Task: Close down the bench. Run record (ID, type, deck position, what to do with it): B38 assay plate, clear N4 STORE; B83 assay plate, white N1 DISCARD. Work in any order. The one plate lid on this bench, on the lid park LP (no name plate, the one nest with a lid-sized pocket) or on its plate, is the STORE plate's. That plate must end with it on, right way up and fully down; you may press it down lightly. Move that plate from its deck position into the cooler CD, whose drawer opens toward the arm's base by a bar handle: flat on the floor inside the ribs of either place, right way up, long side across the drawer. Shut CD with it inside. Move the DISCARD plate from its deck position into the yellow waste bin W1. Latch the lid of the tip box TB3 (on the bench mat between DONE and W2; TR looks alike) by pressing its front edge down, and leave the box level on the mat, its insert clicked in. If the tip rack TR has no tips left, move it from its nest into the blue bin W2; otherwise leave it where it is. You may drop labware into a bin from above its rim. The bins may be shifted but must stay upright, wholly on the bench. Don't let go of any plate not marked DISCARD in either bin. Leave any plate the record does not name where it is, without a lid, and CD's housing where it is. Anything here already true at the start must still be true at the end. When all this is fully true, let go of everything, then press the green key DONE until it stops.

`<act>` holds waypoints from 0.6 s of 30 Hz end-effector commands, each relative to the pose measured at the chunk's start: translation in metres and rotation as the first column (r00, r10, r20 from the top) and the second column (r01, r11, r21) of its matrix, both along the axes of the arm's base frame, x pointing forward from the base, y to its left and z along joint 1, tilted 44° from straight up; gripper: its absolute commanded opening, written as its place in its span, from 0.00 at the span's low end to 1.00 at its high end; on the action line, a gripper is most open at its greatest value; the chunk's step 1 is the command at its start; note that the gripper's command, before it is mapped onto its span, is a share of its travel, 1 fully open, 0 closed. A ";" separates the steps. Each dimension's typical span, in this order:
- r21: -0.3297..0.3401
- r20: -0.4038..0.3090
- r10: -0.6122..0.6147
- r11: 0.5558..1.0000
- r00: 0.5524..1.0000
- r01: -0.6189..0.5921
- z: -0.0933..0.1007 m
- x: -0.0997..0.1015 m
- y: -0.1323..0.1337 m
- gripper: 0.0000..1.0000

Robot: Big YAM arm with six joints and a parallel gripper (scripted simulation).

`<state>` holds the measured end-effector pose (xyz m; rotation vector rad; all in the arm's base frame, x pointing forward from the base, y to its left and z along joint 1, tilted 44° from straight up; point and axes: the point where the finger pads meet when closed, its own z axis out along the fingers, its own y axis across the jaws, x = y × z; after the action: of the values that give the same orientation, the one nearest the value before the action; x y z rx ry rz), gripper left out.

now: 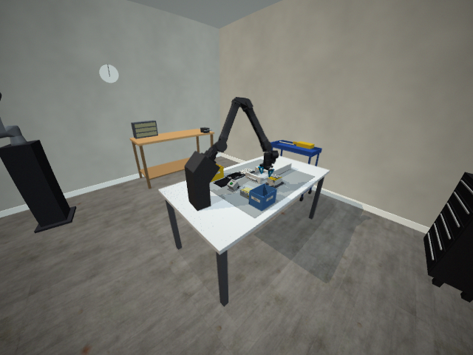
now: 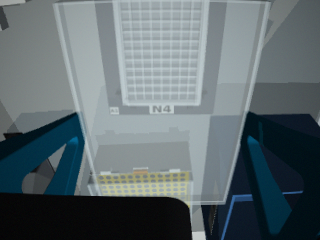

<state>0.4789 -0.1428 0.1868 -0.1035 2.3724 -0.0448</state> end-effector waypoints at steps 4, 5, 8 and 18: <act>-0.004 0.007 0.011 1.000 1.000 -0.011 0.004 0.008 0.002 0.00; -0.004 0.007 0.011 1.000 1.000 -0.010 0.004 0.008 0.002 0.00; -0.006 0.024 0.007 1.000 1.000 -0.007 0.006 0.015 0.002 0.00; -0.005 0.028 0.004 1.000 1.000 -0.003 -0.002 0.024 0.001 0.00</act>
<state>0.4886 -0.1415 0.1773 -0.1098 2.3669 -0.0454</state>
